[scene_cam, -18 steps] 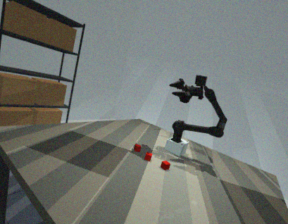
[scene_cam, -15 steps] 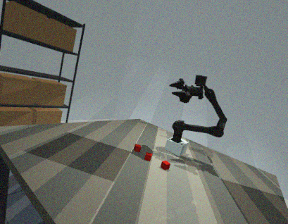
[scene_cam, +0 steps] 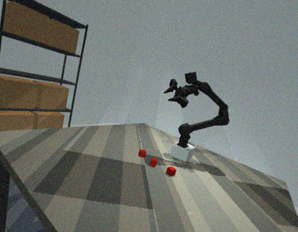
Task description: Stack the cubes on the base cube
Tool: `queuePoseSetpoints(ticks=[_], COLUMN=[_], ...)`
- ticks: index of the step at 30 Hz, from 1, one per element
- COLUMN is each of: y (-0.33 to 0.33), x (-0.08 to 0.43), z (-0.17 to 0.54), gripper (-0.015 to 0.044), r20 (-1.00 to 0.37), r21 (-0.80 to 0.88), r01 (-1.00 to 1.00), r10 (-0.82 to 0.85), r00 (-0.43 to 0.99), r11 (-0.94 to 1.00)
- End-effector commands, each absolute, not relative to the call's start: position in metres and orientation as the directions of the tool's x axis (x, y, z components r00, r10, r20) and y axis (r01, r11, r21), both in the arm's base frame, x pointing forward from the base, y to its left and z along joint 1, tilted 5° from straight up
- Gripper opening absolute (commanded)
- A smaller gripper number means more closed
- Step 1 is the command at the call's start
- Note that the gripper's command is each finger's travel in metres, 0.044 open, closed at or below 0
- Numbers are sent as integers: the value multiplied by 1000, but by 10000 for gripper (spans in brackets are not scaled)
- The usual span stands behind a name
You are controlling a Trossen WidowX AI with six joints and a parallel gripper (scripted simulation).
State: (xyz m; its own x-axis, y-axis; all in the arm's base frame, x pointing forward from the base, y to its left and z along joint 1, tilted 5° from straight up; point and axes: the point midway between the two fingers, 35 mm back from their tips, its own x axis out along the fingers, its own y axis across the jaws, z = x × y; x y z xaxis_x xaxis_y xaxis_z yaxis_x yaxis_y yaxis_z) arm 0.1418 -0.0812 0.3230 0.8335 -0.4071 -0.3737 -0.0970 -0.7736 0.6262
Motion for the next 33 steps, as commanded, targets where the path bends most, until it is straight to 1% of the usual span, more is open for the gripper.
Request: queuePoseSetpoints(ticks=[1, 10, 15, 20, 27, 33], y=[-89, -88, -79, -64, -35, -5], x=[164, 210, 234, 256, 279, 290], z=[307, 269, 244, 216, 174, 135], gripper=[265, 265, 265, 265, 265, 265], r20=[-484, -675, -768, -848, -934, -980], r21=[654, 644, 595, 516, 358, 192], r01=[90, 470, 661, 815, 932, 917], r10=[-324, -160, -83, -23, 21, 14], r00=[813, 720, 635, 529, 357, 199], r11=[-751, -604, -457, -265, 56, 350])
